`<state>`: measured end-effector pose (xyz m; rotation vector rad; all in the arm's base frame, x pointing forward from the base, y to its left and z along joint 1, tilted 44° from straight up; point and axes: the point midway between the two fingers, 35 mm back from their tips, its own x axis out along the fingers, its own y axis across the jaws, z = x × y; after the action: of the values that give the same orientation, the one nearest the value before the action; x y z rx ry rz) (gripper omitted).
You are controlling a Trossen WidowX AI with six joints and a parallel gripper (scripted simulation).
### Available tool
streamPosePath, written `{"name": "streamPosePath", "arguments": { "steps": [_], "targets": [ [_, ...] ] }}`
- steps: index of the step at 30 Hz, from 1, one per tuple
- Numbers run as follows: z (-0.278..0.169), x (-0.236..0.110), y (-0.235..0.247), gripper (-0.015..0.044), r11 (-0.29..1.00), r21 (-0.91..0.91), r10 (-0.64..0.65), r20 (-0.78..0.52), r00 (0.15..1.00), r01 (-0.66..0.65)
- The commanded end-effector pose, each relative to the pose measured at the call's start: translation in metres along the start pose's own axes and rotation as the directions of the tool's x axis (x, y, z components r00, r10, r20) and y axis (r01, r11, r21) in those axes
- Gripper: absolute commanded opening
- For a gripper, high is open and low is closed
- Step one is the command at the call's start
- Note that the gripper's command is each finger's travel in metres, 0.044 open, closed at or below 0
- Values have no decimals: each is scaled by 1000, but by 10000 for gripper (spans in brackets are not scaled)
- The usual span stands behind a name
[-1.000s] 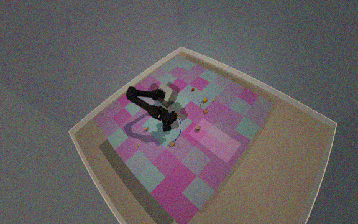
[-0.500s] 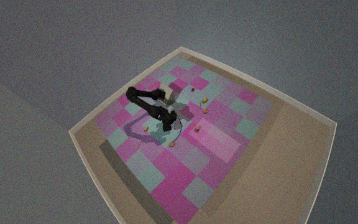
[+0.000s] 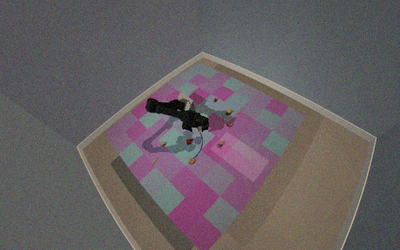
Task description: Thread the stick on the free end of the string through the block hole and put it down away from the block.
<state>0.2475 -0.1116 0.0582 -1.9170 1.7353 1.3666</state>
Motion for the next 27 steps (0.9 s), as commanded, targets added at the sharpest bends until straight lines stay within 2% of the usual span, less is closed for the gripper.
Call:
{"name": "streamPosePath", "arguments": {
  "steps": [1,10,22,27],
  "targets": [
    [37,4,-10,440,895,-446,18,3,1000,-15],
    [37,4,-10,440,895,-446,18,3,1000,-15],
    [37,4,-10,125,895,-446,18,3,1000,-15],
    [37,4,-10,124,895,-446,18,3,1000,-15]
  ]
}}
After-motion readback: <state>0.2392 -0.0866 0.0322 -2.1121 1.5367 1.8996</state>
